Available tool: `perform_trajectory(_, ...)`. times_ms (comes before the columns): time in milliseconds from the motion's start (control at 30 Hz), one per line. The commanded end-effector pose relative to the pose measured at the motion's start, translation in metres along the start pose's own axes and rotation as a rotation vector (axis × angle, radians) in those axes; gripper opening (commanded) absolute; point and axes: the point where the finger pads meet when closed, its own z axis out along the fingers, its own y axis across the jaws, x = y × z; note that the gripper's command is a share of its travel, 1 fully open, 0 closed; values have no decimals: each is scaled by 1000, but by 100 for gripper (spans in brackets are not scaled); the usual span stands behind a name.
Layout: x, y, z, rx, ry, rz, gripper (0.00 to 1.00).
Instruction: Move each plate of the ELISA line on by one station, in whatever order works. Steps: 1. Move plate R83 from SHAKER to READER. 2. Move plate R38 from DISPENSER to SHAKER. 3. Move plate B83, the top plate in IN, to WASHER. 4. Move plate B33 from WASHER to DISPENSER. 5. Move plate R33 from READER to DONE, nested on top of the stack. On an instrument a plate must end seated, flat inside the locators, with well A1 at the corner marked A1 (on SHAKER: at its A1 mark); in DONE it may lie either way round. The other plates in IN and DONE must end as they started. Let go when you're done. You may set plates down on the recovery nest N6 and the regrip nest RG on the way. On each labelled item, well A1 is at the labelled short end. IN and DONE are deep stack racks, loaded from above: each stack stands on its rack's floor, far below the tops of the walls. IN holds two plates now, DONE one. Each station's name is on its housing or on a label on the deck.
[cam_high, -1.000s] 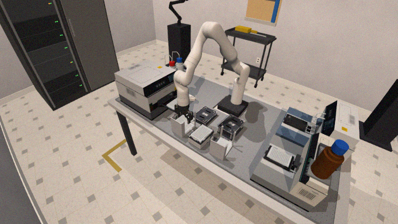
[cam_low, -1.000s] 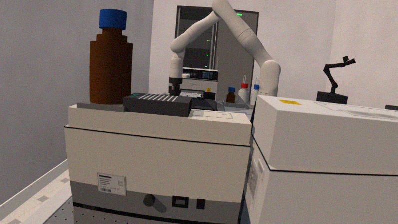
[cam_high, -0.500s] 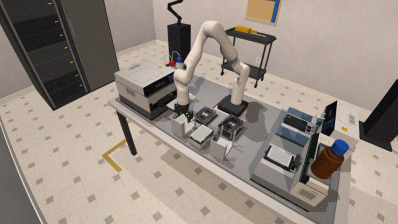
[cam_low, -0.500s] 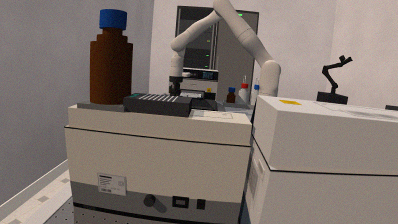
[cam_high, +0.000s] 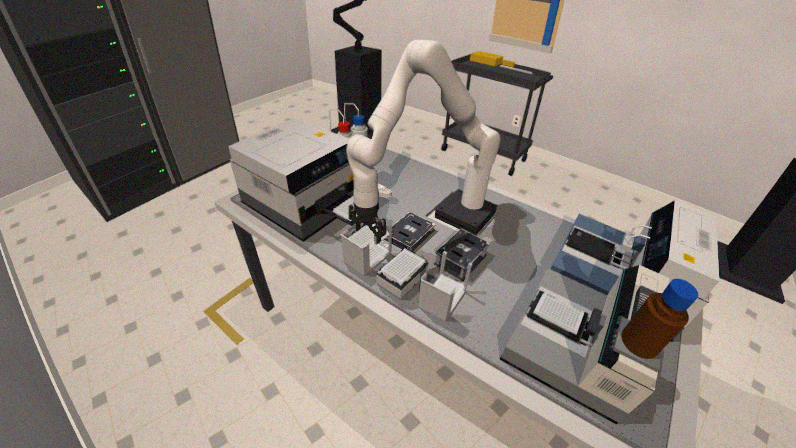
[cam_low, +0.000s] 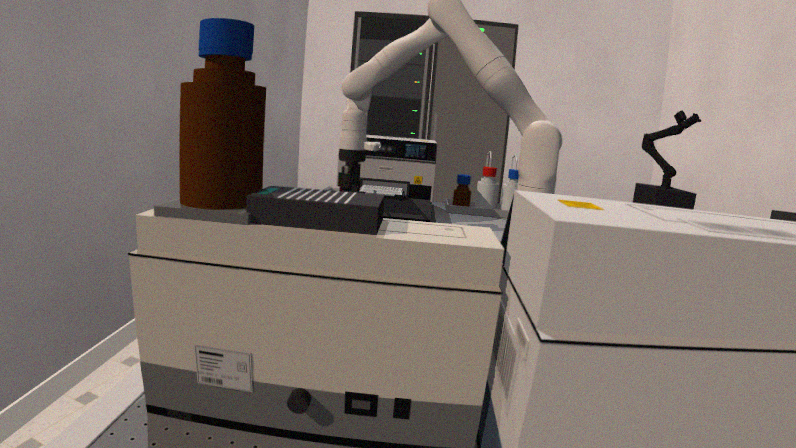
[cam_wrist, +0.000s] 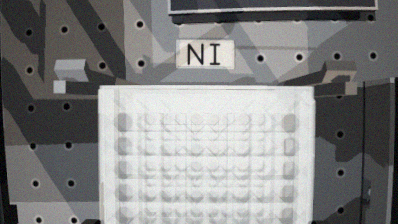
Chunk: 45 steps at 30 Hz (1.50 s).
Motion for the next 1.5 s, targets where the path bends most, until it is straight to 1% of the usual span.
perform_trajectory(0,-1,0,-6,-3,-4,-1,94)
perform_trajectory(1467,-1,0,-31,-3,-4,-2,94)
